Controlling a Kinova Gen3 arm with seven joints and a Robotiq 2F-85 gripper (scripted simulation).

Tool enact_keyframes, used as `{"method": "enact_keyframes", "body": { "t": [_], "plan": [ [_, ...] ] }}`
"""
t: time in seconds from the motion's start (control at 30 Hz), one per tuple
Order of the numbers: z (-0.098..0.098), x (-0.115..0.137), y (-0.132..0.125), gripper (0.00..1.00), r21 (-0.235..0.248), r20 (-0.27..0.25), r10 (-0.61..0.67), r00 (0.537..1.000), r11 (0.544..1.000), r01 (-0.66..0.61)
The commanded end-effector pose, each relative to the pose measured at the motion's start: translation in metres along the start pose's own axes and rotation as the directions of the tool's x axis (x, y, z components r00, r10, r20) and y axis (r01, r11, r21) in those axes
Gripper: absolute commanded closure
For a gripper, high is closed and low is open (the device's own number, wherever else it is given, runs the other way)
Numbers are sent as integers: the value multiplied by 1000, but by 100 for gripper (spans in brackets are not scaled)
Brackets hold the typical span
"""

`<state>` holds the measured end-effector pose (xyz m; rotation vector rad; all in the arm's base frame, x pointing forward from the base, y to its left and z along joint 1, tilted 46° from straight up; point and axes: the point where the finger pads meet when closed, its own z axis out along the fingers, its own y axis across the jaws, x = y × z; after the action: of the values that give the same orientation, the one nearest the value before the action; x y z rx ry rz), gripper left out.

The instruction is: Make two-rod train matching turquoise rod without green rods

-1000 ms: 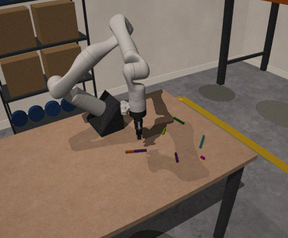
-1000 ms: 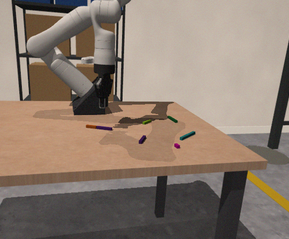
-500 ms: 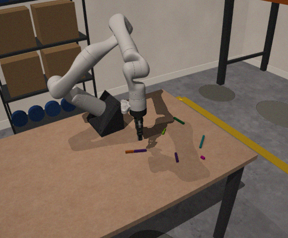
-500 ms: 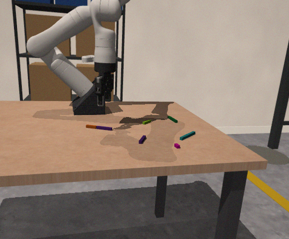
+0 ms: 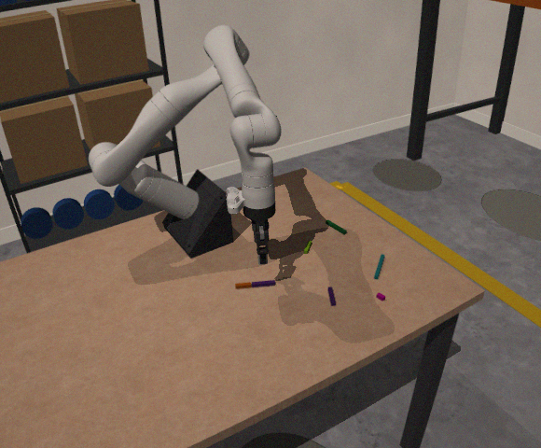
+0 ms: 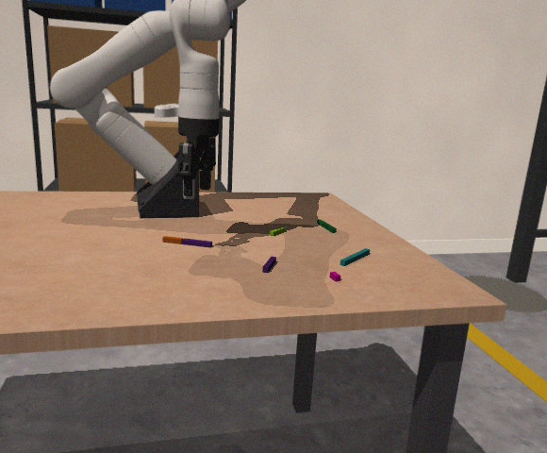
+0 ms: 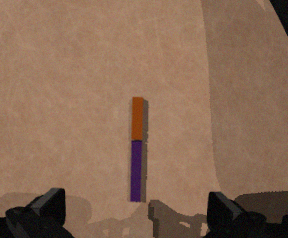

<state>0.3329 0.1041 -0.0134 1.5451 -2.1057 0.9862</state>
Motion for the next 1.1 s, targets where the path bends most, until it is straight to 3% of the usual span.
{"method": "enact_keyframes", "body": {
  "t": [0.0,0.37,0.43,0.63,1.07],
  "plan": [
    [-5,-1,0,0,1,3,-1,1000,1000,1],
    [-56,-1,0,0,1,3,-1,1000,1000,1],
    [-56,-1,0,0,1,3,-1,1000,1000,1],
    [-81,-1,0,0,1,3,-1,1000,1000,1],
    [-89,-1,0,0,1,3,-1,1000,1000,1]
  ]
}}
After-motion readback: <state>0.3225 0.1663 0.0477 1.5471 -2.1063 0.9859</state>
